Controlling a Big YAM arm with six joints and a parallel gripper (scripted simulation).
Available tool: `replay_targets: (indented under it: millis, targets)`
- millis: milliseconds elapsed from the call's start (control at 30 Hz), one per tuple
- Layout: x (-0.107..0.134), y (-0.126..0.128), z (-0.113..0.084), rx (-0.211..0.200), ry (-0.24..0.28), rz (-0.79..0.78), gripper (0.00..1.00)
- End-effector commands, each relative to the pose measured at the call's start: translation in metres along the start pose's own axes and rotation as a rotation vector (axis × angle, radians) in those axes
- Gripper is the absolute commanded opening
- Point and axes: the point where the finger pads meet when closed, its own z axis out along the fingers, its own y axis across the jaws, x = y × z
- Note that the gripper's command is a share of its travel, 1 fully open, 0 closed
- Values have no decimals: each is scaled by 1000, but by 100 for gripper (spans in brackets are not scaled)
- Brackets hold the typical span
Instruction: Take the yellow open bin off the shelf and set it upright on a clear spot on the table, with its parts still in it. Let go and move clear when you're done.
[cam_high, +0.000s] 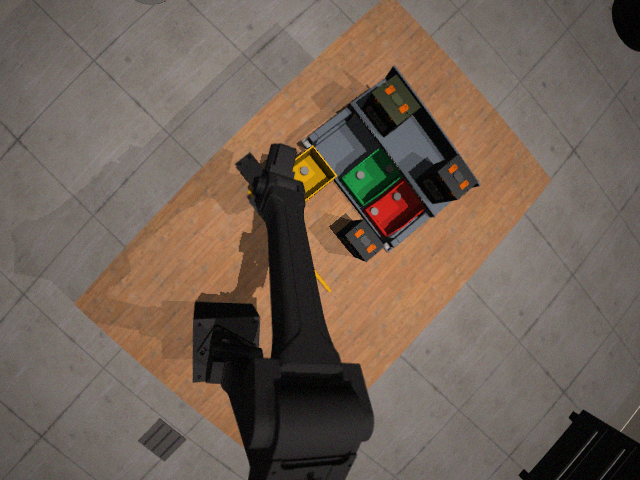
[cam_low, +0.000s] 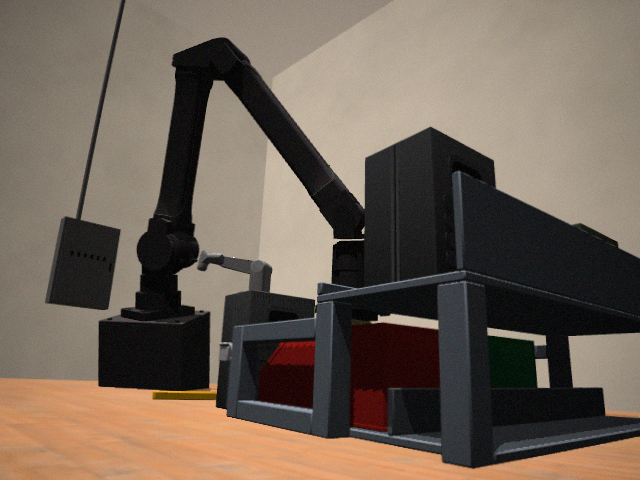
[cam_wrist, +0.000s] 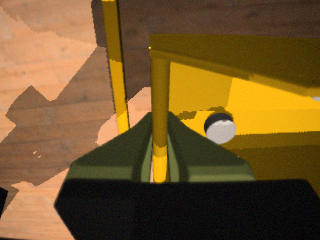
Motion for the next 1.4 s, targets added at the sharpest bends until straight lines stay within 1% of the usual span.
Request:
replay_targets:
  millis: [0, 1300, 1367]
  targets:
    - [-7, -5, -11, 43, -23, 10, 0]
    - [-7, -5, -10, 43, -23, 11, 0]
    - [-9, -8, -12, 48, -27, 13, 0]
